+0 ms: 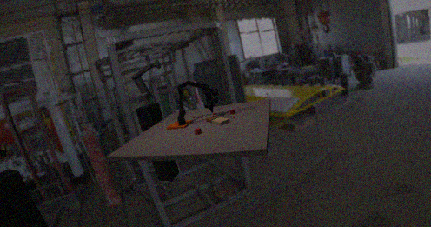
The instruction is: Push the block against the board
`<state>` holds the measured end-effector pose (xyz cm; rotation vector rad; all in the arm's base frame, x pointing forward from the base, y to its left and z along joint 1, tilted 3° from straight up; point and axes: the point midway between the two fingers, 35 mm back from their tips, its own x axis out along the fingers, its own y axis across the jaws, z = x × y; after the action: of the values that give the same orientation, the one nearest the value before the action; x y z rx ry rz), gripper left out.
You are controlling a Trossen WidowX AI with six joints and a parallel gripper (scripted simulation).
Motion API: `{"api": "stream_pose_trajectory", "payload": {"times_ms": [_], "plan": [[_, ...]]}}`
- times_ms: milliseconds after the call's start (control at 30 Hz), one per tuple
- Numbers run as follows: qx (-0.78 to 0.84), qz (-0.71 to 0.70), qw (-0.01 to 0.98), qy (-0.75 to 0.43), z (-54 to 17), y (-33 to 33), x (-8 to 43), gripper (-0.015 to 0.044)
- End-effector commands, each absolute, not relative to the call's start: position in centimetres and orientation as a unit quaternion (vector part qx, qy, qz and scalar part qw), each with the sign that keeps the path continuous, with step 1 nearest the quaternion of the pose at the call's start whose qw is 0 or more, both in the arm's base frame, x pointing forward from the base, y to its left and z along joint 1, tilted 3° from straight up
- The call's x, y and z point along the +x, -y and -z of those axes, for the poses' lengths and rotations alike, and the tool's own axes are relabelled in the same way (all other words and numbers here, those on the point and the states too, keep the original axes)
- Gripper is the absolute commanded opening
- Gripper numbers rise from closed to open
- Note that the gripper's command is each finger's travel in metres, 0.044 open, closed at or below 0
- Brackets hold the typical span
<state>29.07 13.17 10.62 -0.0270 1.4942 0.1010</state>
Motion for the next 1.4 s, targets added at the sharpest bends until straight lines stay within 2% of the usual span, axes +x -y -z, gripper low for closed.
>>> {"api": "stream_pose_trajectory", "payload": {"times_ms": [0, 600, 800, 967, 1367], "plan": [[-0.061, -0.089, 0.729, -0.676, -10.7, -13.2, 30.2, 0.0], [-0.277, -0.291, 0.674, -0.62, -10.6, -13.2, 34.7, 0.0], [-0.278, -0.293, 0.673, -0.619, -10.3, -13.2, 34.8, 0.0], [-0.305, -0.318, 0.661, -0.608, -5.0, -13.4, 35.7, 0.0], [-0.305, -0.318, 0.661, -0.608, -5.0, -12.7, 35.2, 0.0]]}}
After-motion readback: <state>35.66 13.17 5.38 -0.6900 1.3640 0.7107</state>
